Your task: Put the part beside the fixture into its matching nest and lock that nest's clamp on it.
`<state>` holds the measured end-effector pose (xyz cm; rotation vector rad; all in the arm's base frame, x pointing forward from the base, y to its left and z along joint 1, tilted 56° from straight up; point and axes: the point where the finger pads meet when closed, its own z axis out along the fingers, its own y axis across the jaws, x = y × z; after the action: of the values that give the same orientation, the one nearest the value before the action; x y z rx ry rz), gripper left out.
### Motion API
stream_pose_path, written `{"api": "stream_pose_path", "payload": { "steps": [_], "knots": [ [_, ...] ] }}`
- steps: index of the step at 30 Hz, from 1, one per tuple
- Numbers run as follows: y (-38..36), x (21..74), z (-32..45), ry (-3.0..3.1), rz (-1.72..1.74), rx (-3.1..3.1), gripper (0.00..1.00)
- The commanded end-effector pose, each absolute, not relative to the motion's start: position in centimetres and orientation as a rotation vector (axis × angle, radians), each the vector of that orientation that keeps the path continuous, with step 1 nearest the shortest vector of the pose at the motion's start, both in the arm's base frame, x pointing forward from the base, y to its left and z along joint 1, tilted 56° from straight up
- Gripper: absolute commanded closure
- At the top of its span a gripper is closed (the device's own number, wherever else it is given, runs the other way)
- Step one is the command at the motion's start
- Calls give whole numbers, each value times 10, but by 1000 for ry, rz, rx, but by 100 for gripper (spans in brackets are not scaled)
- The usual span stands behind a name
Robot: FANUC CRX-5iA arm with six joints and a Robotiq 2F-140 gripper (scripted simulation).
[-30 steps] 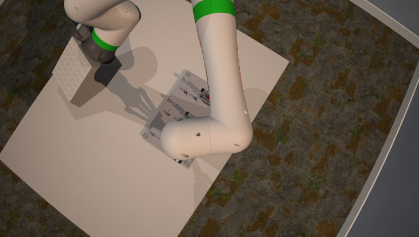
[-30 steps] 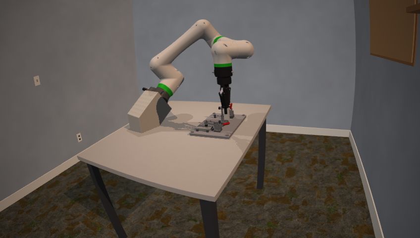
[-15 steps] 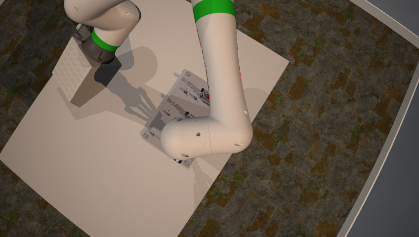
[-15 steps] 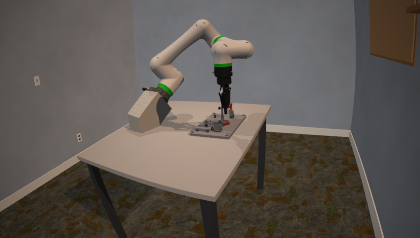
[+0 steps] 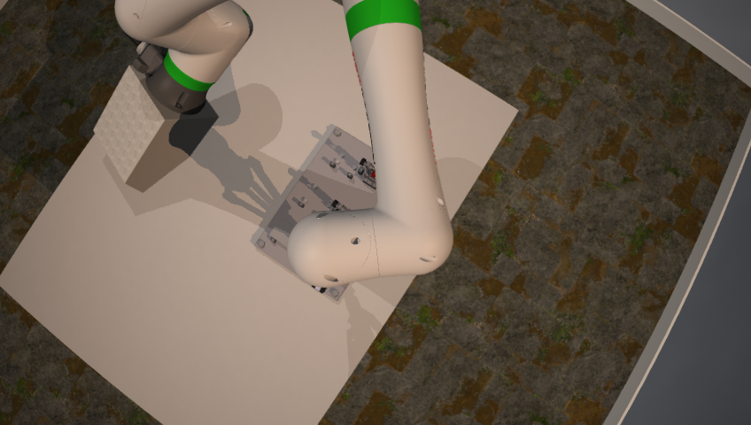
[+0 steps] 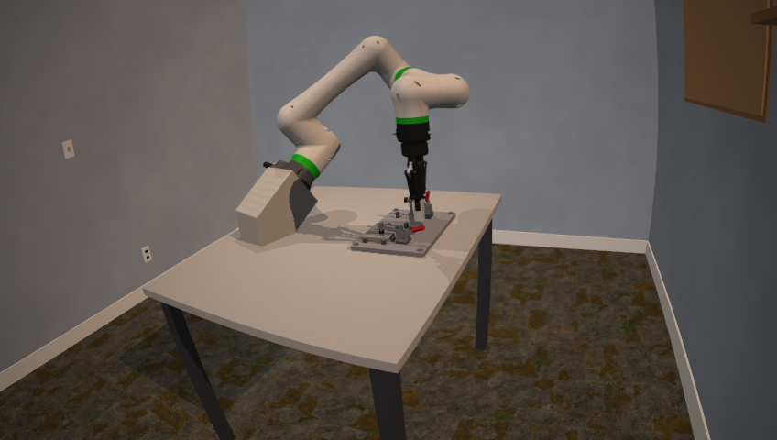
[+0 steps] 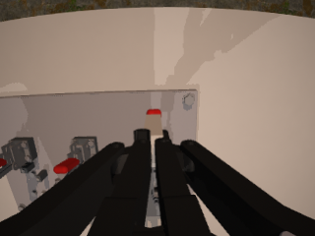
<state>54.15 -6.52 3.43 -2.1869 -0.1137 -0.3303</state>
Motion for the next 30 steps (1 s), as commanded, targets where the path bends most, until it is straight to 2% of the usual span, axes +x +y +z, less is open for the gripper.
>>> {"api": "stream_pose_path", "payload": {
  "steps": [1, 30],
  "knots": [
    [-66, 542, 34, -113, -331, -2187, 100],
    [-55, 544, 27, -113, -331, -2187, 100]
  ]
}}
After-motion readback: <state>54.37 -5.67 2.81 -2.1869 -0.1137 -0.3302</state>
